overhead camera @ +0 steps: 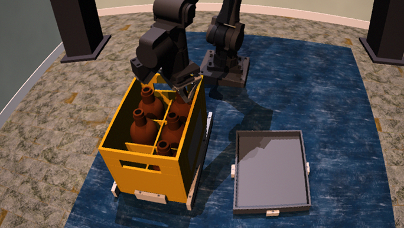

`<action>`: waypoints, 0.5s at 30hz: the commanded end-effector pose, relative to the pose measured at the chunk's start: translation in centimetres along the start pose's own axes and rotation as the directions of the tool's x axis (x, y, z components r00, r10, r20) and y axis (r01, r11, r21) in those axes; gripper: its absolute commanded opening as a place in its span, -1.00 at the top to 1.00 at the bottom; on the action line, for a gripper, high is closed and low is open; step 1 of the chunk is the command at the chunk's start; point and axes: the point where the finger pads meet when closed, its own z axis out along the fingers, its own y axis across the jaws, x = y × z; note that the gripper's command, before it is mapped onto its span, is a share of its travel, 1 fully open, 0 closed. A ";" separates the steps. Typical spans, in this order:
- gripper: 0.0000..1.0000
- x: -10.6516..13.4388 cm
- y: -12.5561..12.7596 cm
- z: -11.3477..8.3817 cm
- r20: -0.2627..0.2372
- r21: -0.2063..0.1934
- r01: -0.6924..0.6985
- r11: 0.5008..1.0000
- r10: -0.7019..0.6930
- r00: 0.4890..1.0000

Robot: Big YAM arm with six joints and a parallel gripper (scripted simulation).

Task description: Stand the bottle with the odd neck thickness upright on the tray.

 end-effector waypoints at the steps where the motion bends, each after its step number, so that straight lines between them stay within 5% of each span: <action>1: -0.21 -0.4 0.4 -0.1 0.006 -0.002 0.002 1.000 -0.002 1.000; 14: -0.21 -1.6 0.9 -3.4 0.056 -0.026 0.008 1.000 -0.007 0.998; 15: -0.21 -0.4 -0.1 -1.3 -0.006 0.004 0.000 1.000 0.000 1.000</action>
